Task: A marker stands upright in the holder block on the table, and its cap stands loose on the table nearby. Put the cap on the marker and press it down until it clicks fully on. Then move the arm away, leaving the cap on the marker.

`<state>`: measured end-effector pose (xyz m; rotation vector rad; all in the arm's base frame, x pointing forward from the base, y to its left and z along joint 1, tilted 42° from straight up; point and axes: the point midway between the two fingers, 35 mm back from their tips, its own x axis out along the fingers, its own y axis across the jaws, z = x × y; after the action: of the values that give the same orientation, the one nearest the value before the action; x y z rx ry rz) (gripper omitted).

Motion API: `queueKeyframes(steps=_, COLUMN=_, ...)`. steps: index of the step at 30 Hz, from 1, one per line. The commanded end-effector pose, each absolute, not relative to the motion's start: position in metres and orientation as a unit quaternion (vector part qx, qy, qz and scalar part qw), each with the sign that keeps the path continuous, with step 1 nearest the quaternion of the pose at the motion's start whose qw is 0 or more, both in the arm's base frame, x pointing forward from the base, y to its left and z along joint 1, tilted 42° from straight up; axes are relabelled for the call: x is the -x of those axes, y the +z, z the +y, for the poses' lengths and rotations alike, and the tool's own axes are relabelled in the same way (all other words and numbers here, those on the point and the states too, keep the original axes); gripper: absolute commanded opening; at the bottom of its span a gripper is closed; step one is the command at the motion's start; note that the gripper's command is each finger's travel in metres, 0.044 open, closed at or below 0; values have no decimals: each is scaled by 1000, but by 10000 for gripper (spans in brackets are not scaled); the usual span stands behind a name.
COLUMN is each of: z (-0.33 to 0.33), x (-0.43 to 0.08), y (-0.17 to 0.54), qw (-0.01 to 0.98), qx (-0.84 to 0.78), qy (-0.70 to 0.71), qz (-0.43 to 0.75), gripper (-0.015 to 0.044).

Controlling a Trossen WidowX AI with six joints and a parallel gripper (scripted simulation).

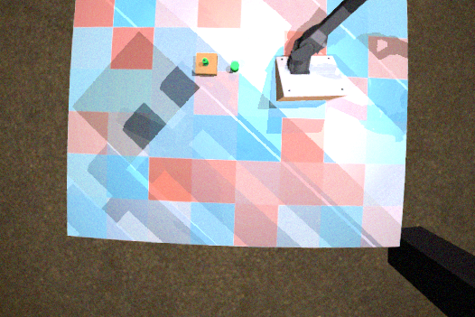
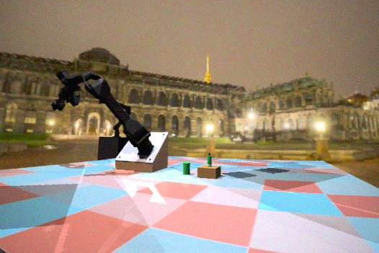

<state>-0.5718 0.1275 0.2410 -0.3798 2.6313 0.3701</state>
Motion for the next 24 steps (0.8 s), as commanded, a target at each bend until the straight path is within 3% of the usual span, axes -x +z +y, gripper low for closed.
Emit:
queueKeyframes(steps=1, z=130, x=571, y=241, qw=228, qx=136, qy=134, qz=955, gripper=374)
queueKeyframes(steps=6, z=191, x=541, y=231, qw=259, qx=87, qy=149, qz=950, gripper=248)
queueKeyframes(steps=13, z=279, x=482, y=206, qw=325, qx=18, qy=201, qz=924, gripper=248)
queueKeyframes(steps=24, z=395, x=334, y=164, qw=472, qx=-55, qy=275, qz=836, gripper=248)
